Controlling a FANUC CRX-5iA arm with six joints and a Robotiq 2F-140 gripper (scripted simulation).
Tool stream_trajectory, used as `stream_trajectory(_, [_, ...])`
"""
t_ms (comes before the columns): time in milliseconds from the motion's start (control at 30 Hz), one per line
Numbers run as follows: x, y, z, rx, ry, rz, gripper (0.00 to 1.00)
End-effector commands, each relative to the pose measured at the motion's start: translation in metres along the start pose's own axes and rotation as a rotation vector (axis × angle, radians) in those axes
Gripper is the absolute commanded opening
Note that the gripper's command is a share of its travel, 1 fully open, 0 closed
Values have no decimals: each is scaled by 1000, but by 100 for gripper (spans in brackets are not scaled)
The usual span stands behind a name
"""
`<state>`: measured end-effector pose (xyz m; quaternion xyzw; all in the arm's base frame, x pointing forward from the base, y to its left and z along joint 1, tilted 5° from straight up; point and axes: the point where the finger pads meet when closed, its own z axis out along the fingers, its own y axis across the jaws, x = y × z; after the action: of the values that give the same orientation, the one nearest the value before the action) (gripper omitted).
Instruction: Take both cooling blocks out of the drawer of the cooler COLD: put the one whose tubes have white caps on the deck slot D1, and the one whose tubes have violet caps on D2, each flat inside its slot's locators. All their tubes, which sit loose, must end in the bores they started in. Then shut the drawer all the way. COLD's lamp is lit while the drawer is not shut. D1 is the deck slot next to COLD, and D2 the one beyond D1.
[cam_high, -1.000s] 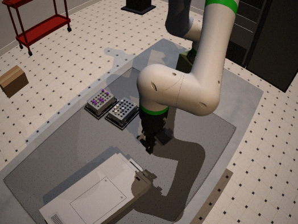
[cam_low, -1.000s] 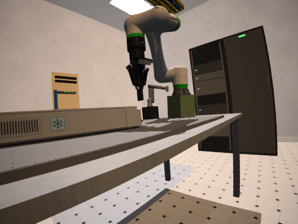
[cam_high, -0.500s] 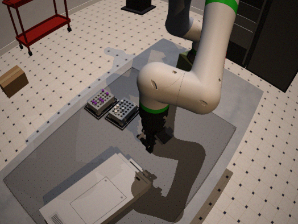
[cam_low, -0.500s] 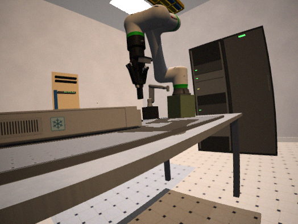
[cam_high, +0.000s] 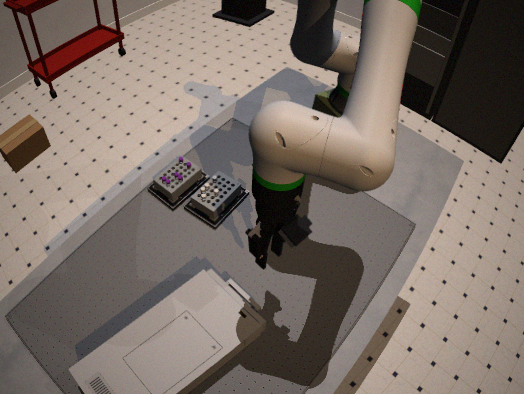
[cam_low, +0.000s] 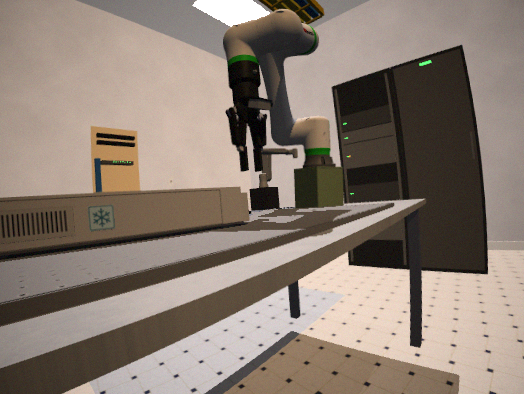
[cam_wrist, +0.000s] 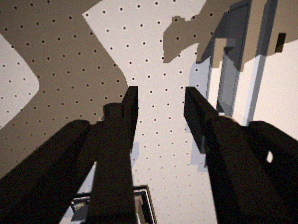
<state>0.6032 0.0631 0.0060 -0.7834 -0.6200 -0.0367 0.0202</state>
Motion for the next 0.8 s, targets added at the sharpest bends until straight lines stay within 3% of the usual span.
stream_trajectory(0, [0,-7,-4,-3,0,0,35])
stream_trajectory(767, [0,-83,-36,-3,0,0,35])
